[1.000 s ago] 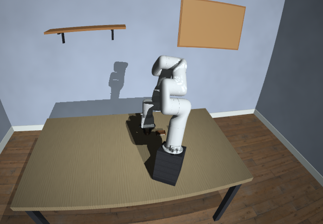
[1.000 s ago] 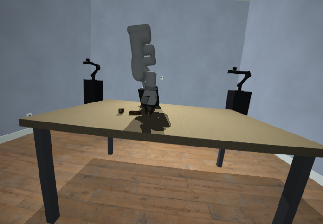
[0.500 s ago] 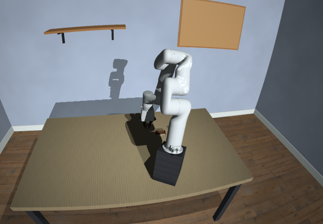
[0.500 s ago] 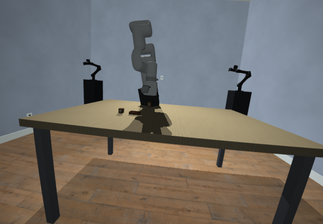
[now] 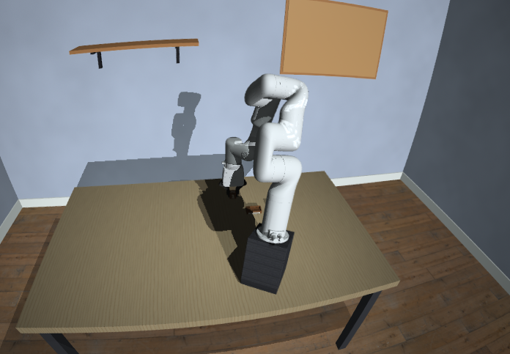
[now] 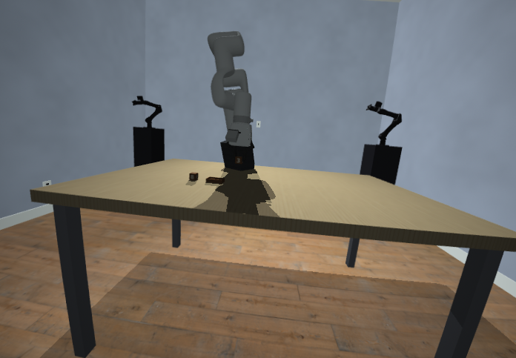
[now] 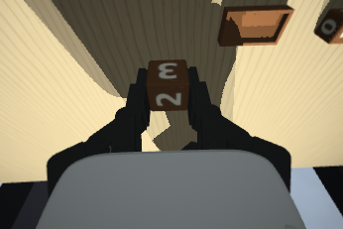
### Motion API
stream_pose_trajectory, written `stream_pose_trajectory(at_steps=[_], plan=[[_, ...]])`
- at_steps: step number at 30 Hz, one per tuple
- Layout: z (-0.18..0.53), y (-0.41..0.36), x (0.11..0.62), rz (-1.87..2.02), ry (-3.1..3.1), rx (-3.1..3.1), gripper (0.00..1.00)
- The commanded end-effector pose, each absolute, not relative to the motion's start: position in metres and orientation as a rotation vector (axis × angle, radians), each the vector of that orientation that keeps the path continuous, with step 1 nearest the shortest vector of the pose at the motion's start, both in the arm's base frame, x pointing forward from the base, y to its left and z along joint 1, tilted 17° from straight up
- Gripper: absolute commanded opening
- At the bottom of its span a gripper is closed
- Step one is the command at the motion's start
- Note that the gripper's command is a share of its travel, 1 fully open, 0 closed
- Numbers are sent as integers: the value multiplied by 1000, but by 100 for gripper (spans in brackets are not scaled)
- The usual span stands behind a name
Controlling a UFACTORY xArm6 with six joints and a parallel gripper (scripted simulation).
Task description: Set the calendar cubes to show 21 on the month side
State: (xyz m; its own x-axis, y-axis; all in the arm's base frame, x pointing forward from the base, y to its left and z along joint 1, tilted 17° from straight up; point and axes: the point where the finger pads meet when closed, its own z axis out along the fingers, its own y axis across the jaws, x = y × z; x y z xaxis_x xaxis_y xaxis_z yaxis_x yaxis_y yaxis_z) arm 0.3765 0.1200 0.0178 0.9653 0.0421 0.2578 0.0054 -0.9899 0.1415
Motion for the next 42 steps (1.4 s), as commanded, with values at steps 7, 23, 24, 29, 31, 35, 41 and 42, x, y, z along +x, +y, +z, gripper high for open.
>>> stream_pose_trajectory(at_steps=[7,23,24,29,31,35,41,42], plan=[[25,94,380,392,37,2979,29],[45,-4,376,400,36,2976,29],[45,-4,376,400,36,2976,29],[45,-4,376,400,36,2976,29],[45,-4,376,400,36,2976,29],[43,-4,376,400,36,2976,29],[33,-6,379,399,36,2976,29],[31,-6,380,399,36,2976,29]])
